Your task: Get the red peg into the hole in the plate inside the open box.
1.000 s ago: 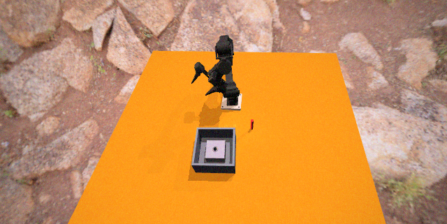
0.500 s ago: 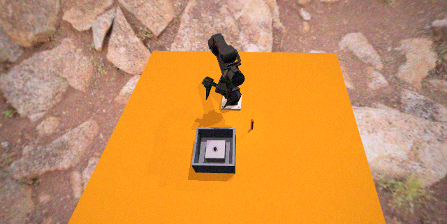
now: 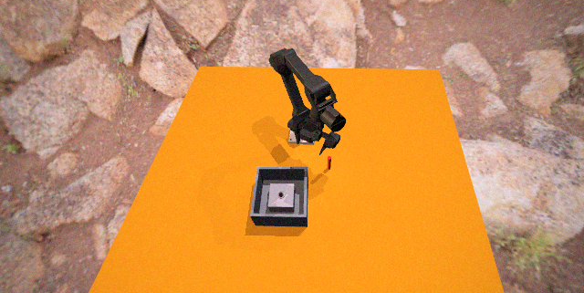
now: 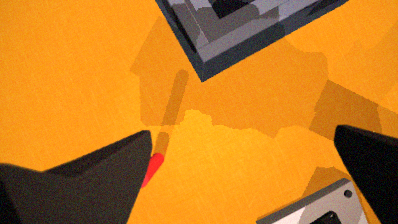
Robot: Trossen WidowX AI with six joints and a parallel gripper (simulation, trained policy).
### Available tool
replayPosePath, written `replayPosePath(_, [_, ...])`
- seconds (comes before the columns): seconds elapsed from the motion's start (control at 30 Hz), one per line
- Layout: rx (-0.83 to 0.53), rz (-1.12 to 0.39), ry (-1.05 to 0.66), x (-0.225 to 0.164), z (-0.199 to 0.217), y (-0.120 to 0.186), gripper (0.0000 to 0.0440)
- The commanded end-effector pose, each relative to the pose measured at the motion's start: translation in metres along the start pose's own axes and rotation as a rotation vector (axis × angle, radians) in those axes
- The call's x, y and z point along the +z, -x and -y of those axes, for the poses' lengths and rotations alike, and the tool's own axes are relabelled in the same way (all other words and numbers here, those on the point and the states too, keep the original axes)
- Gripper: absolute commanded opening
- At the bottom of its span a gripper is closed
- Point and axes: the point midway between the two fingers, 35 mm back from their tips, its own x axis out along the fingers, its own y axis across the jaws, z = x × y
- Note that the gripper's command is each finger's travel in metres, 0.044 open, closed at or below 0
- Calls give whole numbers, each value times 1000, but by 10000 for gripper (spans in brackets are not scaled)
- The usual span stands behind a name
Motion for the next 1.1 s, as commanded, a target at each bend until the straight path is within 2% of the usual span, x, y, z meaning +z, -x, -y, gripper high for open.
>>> replayPosePath(0.0, [-2,-45,-29,-9,-13,-9,440])
replayPosePath(0.4, [10,-146,-122,-36,-54,-50,440])
replayPosePath(0.73, [30,-177,-164,-51,-72,-86,431])
replayPosePath(0.8, [25,-189,-168,-54,-72,-92,391])
replayPosePath(1.07, [-21,-234,-188,-63,-71,-108,181])
